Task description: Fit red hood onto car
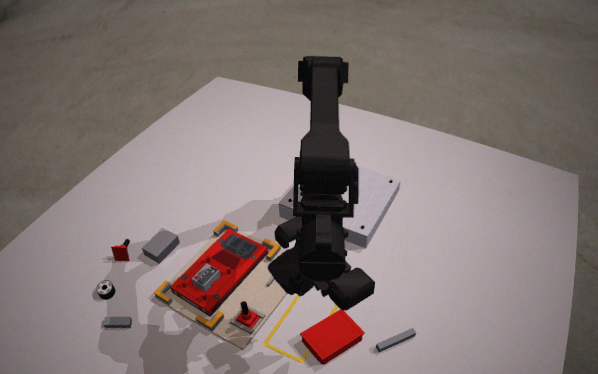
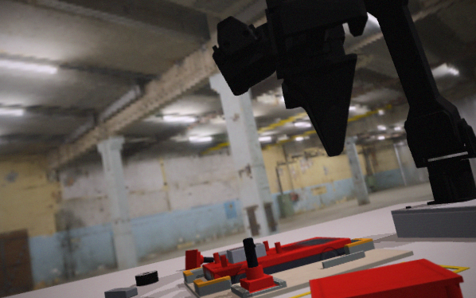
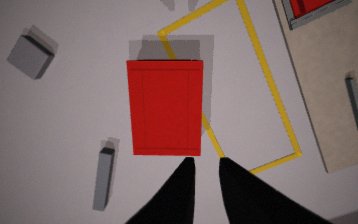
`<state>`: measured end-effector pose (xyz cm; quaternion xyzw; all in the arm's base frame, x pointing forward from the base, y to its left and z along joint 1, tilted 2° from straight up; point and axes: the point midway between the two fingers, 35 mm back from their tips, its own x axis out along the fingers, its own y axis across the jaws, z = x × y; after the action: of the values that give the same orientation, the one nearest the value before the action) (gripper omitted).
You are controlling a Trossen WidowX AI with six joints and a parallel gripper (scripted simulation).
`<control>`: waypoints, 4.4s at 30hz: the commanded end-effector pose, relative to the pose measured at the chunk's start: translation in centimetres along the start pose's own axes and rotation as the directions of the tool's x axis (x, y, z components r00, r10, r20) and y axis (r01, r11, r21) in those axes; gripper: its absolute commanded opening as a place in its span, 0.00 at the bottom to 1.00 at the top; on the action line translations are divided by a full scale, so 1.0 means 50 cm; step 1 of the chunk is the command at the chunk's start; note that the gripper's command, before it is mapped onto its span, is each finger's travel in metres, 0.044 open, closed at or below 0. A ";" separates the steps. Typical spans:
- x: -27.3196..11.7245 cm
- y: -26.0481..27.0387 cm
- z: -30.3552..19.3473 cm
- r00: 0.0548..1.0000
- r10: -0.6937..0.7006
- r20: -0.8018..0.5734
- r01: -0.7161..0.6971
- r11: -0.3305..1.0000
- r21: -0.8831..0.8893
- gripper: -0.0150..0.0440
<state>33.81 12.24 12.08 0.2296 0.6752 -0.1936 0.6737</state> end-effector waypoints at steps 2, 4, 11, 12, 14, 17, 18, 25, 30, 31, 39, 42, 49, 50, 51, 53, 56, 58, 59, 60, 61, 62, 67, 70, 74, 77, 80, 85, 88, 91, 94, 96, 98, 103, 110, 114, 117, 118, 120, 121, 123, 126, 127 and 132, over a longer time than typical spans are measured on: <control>0.074 0.053 -0.003 1.000 -0.013 -0.006 0.013 1.000 -0.001 0.57; 0.085 0.061 -0.003 1.000 -0.013 -0.006 0.013 1.000 -0.001 0.65; 0.086 0.065 -0.004 1.000 -0.013 -0.006 0.013 1.000 -0.001 0.97; 0.087 0.065 -0.004 1.000 -0.013 -0.006 0.013 1.000 -0.001 1.00; 0.088 0.065 -0.004 1.000 -0.013 -0.006 0.013 1.000 -0.001 1.00; 0.092 0.065 -0.004 1.000 -0.013 -0.006 0.013 1.000 -0.001 1.00; 0.093 0.065 -0.004 1.000 -0.013 -0.006 0.013 1.000 -0.001 1.00; 0.101 0.065 -0.003 1.000 -0.013 -0.006 0.013 1.000 -0.001 1.00; 0.106 0.065 -0.003 1.000 -0.013 -0.006 0.013 1.000 -0.001 1.00; 0.107 0.065 -0.003 1.000 -0.013 -0.006 0.013 1.000 -0.001 1.00; 0.116 0.065 -0.003 1.000 -0.013 -0.006 0.013 1.000 -0.001 1.00; 0.119 0.064 -0.002 1.000 -0.013 -0.006 0.013 1.000 -0.001 1.00; 0.127 0.064 -0.002 1.000 -0.013 -0.006 0.013 1.000 -0.001 1.00; 0.128 0.064 -0.002 1.000 -0.013 -0.006 0.013 1.000 -0.001 1.00; 0.129 0.064 -0.002 1.000 -0.013 -0.006 0.013 1.000 -0.001 1.00; 0.132 0.064 -0.002 1.000 -0.013 -0.006 0.013 1.000 -0.001 1.00; 0.135 0.064 -0.002 1.000 -0.013 -0.006 0.013 1.000 -0.001 1.00; 0.137 0.063 -0.002 1.000 -0.013 -0.006 0.013 1.000 -0.001 1.00; 0.138 0.063 -0.002 1.000 -0.013 -0.006 0.013 1.000 -0.001 1.00; 0.139 0.063 -0.002 1.000 -0.013 -0.006 0.013 1.000 -0.001 1.00; 0.140 0.063 -0.002 1.000 -0.013 -0.006 0.013 1.000 -0.001 1.00; 0.142 0.063 -0.002 1.000 -0.013 -0.006 0.013 1.000 -0.001 1.00; 0.147 0.063 -0.002 1.000 -0.013 -0.006 0.013 1.000 -0.001 1.00; 0.151 0.063 -0.002 1.000 -0.013 -0.006 0.013 1.000 -0.001 1.00; 0.155 0.062 -0.002 1.000 -0.013 -0.006 0.013 1.000 -0.001 1.00; 0.158 0.062 -0.002 1.000 -0.013 -0.006 0.013 1.000 -0.001 1.00; 0.162 0.062 -0.003 1.000 -0.013 -0.006 0.013 1.000 -0.001 1.00; 0.167 0.061 -0.003 1.000 -0.013 -0.006 0.013 1.000 -0.001 1.00; 0.170 0.061 -0.003 1.000 -0.013 -0.006 0.013 1.000 -0.001 1.00; 0.174 0.061 -0.003 1.000 -0.013 -0.006 0.013 1.000 -0.001 1.00; 0.177 0.061 -0.004 1.000 -0.013 -0.006 0.013 1.000 -0.001 1.00; 0.179 0.060 -0.004 1.000 -0.013 -0.006 0.013 1.000 -0.001 1.00; 0.182 0.060 -0.004 1.000 -0.013 -0.006 0.013 1.000 -0.001 1.00; 0.187 0.060 -0.004 1.000 -0.013 -0.006 0.013 1.000 -0.001 1.00; 0.191 0.059 -0.004 1.000 -0.013 -0.006 0.013 1.000 -0.001 1.00; 0.194 0.059 -0.004 1.000 -0.013 -0.006 0.013 1.000 -0.001 1.00; 0.197 0.060 -0.004 1.000 -0.013 -0.006 0.013 1.000 -0.001 1.00; 0.198 0.060 -0.004 1.000 -0.013 -0.006 0.013 1.000 -0.001 1.00; 0.200 0.059 -0.004 1.000 -0.013 -0.006 0.013 1.000 -0.001 1.00; 0.201 0.059 -0.004 1.000 -0.013 -0.006 0.013 1.000 -0.001 1.00; 0.203 0.059 -0.004 1.000 -0.013 -0.006 0.013 1.000 -0.001 1.00; 0.206 0.059 -0.004 1.000 -0.013 -0.006 0.013 1.000 -0.001 1.00; 0.207 0.059 -0.004 1.000 -0.013 -0.006 0.013 1.000 -0.001 1.00; 0.212 0.059 -0.004 1.000 -0.013 -0.006 0.013 1.000 -0.001 1.00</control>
<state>35.54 15.37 2.00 0.2252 0.6788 -0.1928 0.6718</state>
